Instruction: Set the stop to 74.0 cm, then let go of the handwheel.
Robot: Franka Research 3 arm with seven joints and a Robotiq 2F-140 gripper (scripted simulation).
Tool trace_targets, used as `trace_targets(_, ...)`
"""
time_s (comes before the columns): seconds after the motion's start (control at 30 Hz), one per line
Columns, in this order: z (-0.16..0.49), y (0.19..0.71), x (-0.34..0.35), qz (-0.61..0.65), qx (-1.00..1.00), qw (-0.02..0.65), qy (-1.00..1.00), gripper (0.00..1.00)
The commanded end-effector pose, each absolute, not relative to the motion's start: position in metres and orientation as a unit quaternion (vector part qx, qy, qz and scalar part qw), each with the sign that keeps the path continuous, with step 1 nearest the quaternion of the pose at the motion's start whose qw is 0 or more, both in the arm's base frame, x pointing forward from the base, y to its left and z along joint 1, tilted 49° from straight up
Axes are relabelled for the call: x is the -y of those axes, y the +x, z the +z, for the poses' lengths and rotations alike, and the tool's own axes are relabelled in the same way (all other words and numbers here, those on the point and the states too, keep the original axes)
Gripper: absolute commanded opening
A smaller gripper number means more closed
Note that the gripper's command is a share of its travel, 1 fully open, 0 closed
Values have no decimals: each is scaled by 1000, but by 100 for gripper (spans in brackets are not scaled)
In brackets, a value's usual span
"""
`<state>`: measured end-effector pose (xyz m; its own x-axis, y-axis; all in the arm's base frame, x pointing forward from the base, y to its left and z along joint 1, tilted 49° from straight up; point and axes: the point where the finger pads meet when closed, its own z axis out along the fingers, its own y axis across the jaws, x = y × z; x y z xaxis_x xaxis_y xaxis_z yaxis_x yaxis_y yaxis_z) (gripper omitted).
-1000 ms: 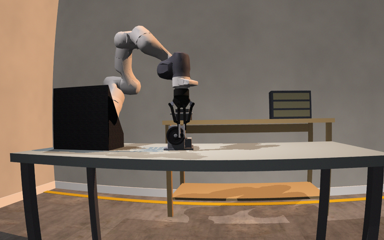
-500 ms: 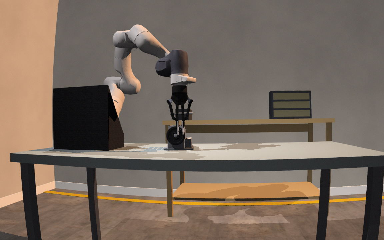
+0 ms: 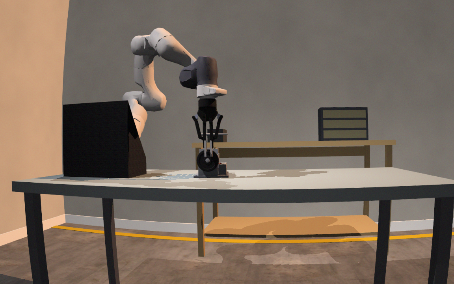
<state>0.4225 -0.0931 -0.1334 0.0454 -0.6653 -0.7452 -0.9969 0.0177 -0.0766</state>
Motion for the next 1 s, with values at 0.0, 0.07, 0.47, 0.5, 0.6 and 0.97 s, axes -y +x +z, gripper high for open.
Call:
trace_targets(0.0, -135, 415, 92, 264, -636, 316, -653, 4)
trace_targets(0.07, -135, 411, 92, 264, -636, 315, -653, 4)
trace_targets(0.47, -148, 389, 79, 264, -636, 316, -653, 4)
trace_targets(0.5, -151, 387, 77, 264, -636, 316, -653, 4)
trace_targets(0.6, -153, 386, 74, 264, -636, 316, -653, 4)
trace_targets(0.97, -172, 393, 52, 264, -636, 316, -653, 4)
